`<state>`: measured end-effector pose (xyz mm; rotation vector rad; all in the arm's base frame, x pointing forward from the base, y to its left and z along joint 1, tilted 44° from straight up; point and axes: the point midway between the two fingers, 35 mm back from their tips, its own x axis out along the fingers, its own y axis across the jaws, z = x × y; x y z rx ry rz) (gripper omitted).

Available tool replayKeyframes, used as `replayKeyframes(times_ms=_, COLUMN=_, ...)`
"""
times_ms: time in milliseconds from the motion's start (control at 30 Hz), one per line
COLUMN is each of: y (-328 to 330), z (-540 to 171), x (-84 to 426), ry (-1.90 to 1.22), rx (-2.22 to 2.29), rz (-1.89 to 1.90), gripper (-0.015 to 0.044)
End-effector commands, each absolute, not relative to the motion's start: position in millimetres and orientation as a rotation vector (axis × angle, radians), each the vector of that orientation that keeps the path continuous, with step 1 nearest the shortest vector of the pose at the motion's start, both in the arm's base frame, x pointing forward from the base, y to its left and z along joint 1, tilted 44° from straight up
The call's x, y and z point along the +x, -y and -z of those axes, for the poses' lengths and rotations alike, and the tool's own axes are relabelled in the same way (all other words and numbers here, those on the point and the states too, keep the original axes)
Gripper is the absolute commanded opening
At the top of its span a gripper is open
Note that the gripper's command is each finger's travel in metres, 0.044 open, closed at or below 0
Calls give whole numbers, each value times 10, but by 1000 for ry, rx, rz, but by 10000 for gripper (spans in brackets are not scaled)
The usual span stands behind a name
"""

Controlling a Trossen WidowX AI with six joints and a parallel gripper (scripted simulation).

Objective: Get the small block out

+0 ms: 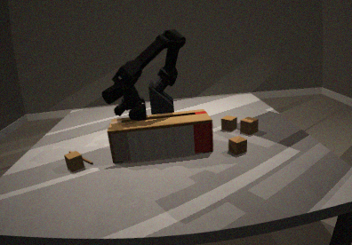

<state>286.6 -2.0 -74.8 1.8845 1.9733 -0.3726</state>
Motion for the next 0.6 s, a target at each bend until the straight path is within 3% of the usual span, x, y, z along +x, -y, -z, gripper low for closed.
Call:
replayKeyframes(times_ms=0, y=-26, z=683, x=2877, ry=-1966, rx=1885, rz=367, gripper=400)
replayKeyframes(times_ms=567, y=-241, z=479, x=2850, ry=-1967, rx=1886, rz=367, gripper=400)
